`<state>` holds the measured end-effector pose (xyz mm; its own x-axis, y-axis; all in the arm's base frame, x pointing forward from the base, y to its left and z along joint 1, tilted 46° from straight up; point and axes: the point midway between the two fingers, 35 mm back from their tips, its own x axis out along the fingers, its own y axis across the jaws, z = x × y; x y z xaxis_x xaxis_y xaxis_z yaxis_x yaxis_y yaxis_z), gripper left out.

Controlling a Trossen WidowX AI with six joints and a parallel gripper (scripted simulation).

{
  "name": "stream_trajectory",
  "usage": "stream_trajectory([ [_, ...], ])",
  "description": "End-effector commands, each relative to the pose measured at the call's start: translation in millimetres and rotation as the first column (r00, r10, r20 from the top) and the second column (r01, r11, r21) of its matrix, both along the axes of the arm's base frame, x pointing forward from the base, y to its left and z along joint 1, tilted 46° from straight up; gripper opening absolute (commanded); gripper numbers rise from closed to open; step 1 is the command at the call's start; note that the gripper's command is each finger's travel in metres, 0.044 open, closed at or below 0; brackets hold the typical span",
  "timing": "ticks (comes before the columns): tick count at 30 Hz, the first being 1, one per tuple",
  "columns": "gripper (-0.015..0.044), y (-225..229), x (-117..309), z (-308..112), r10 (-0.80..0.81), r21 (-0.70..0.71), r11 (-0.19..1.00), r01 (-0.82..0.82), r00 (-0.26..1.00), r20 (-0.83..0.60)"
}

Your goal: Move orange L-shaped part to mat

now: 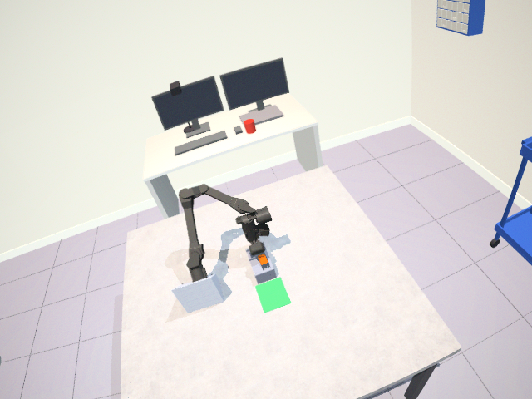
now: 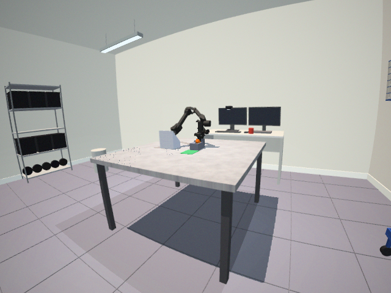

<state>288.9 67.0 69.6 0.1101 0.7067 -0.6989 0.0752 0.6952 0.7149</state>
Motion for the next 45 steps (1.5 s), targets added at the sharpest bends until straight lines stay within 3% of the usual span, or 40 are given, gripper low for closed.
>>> stream_trajectory([
  [1, 0.018, -26, 0, 18, -0.005, -0.013, 1.0, 0.005, 1.0, 0.005],
  [7, 0.018, -72, -11, 56, -0.004, -0.007, 1.0, 0.004, 1.0, 0.005],
  [40, 0.018, -69, -10, 54, -0.01, -0.004, 1.0, 0.01, 1.0, 0.003],
  [44, 0.028, -76, -9, 48, -0.133, 0.006, 0.991, 0.135, 0.983, -0.123],
  [45, 0.028, -79, -8, 45, -0.191, 0.005, 0.981, 0.195, 0.964, -0.184],
])
